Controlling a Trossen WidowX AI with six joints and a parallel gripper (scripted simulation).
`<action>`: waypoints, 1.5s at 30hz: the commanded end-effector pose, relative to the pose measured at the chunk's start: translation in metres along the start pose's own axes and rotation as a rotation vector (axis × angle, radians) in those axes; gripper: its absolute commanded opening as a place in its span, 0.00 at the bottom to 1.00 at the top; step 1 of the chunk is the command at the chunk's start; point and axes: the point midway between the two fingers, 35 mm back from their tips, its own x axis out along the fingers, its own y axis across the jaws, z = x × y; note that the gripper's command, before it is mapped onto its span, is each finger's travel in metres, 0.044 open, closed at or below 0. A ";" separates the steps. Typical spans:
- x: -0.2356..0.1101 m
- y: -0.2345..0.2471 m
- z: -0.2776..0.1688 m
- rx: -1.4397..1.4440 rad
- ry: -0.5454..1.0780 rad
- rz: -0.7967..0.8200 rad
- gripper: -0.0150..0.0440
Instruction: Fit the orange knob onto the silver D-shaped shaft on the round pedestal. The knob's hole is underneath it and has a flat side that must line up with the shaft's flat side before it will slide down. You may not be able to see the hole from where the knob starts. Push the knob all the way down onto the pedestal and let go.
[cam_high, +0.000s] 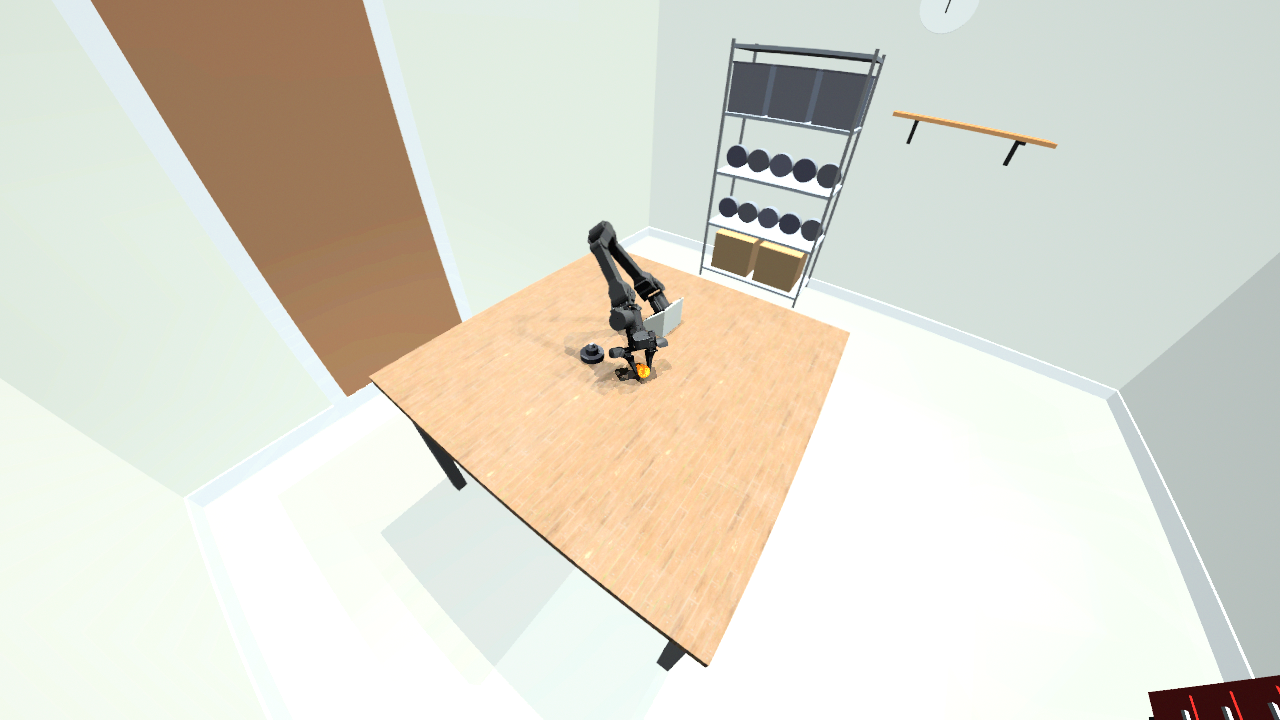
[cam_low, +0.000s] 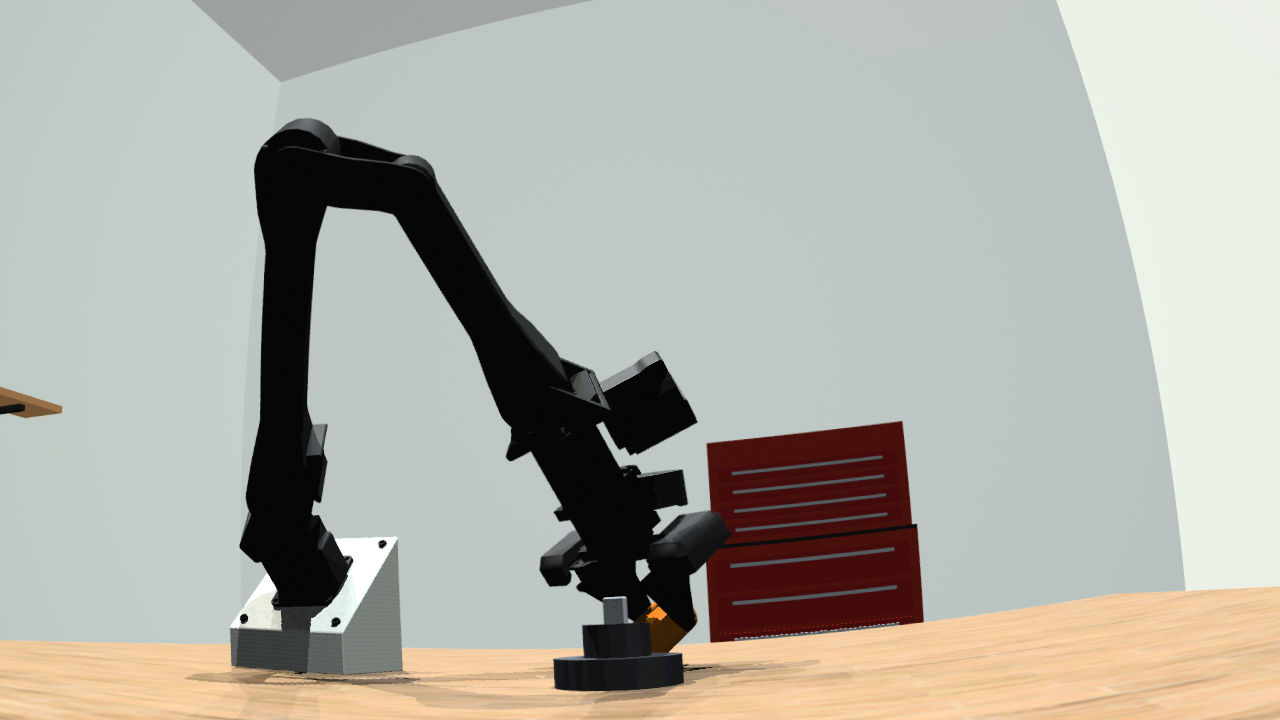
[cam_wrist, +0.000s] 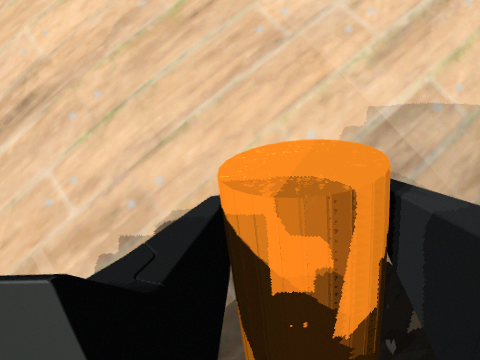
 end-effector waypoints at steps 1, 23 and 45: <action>-0.004 0.000 -0.003 -0.005 -0.066 0.001 0.56; -0.015 0.000 -0.025 -0.009 -0.444 0.006 0.56; -0.019 0.000 -0.044 -0.004 -0.711 0.010 0.65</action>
